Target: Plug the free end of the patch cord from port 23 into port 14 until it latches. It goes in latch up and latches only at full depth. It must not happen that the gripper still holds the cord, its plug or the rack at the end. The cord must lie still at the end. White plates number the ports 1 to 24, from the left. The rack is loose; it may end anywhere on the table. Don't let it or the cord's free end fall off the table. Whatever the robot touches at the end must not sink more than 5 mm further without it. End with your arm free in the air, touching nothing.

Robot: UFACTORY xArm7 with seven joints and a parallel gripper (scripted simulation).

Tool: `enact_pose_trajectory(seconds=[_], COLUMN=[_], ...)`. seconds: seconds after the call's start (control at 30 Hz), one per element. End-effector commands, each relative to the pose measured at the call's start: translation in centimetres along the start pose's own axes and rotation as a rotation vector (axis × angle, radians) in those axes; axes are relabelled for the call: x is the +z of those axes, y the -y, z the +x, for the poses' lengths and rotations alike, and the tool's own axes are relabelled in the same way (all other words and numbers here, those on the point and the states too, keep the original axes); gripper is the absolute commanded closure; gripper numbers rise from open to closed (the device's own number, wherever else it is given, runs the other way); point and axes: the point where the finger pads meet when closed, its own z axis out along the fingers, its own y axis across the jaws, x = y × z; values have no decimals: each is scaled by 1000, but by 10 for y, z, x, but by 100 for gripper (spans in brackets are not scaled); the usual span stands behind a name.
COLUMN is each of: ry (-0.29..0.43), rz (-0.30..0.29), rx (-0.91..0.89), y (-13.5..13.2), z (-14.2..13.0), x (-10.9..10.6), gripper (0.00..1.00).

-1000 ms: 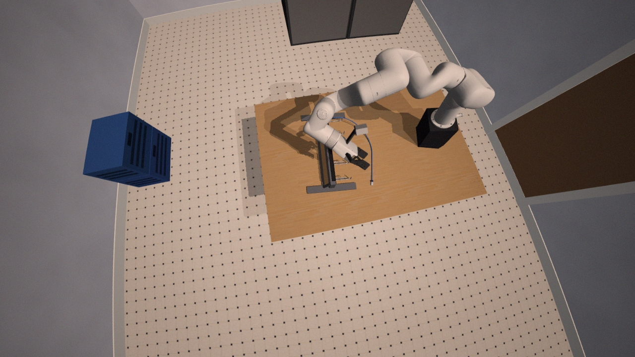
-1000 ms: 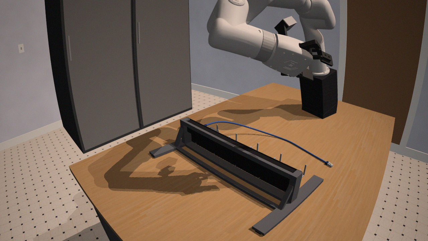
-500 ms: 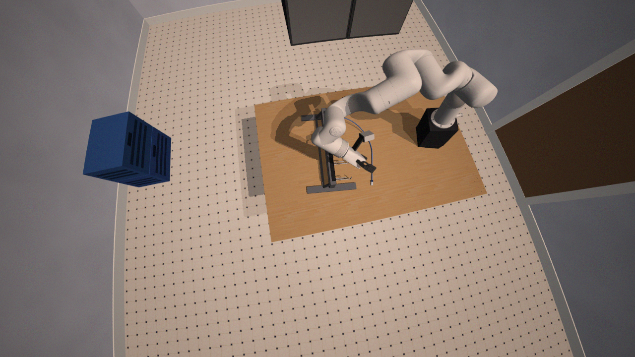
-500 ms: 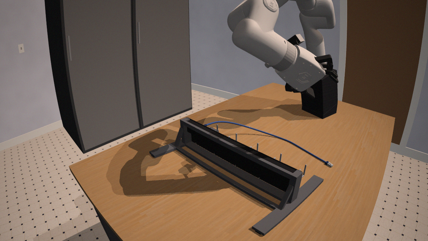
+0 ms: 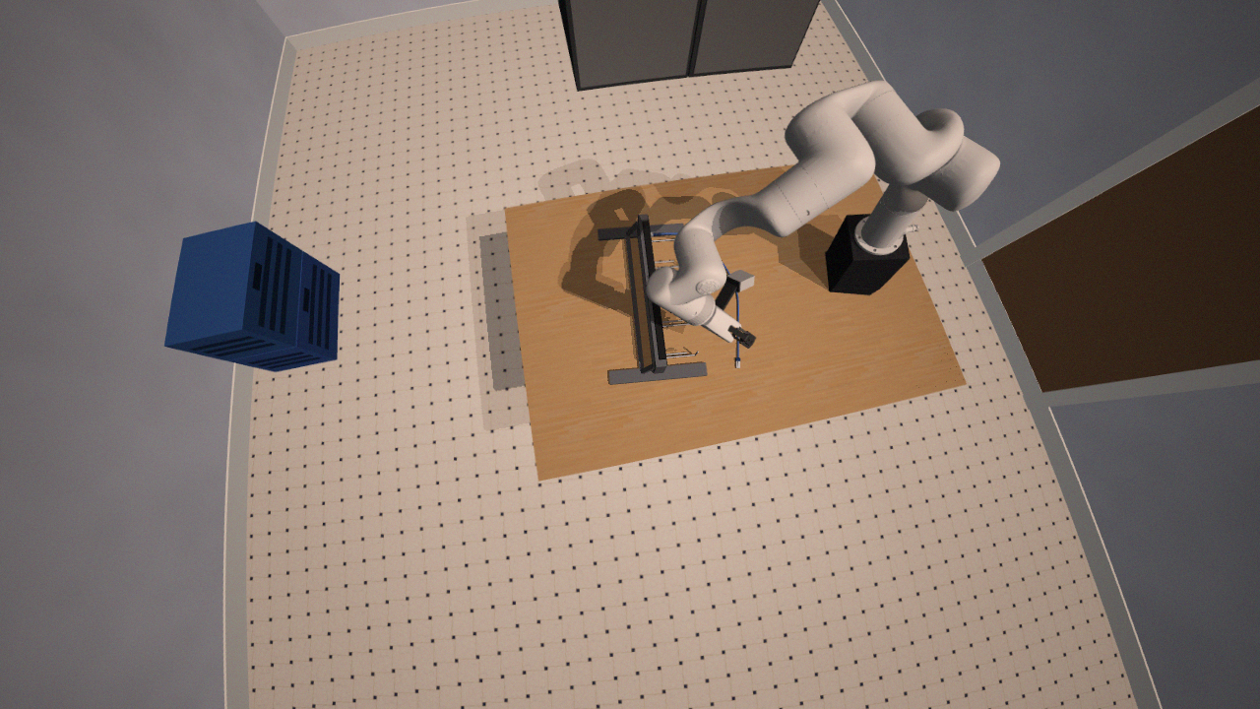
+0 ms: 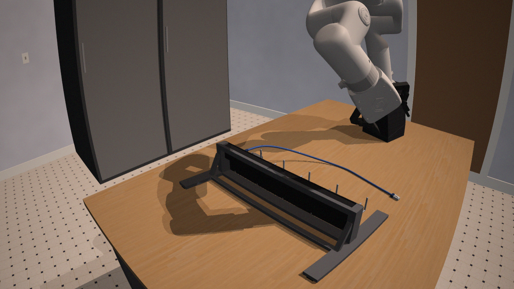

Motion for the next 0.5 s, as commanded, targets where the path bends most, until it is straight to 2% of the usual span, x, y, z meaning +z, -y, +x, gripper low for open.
enact_pose_trajectory(seconds=[0.0, 0.07, 0.1, 0.23, 0.3, 0.4, 0.43, 0.47], ry=[57, 57, 68, 68, 90, 90, 100, 100], rz=[119, 119, 172, 172, 274, 274, 323, 323], rx=[-84, -84, -127, -127, -207, -207, -244, -244], y=[7, 7, 10, 10, 17, 17, 20, 20], z=[-4, -4, -5, -5, -7, -7, -8, -8], x=[21, 21, 32, 32, 52, 52, 63, 63], gripper=[0, 0, 0, 0, 0, 0, 0, 0])
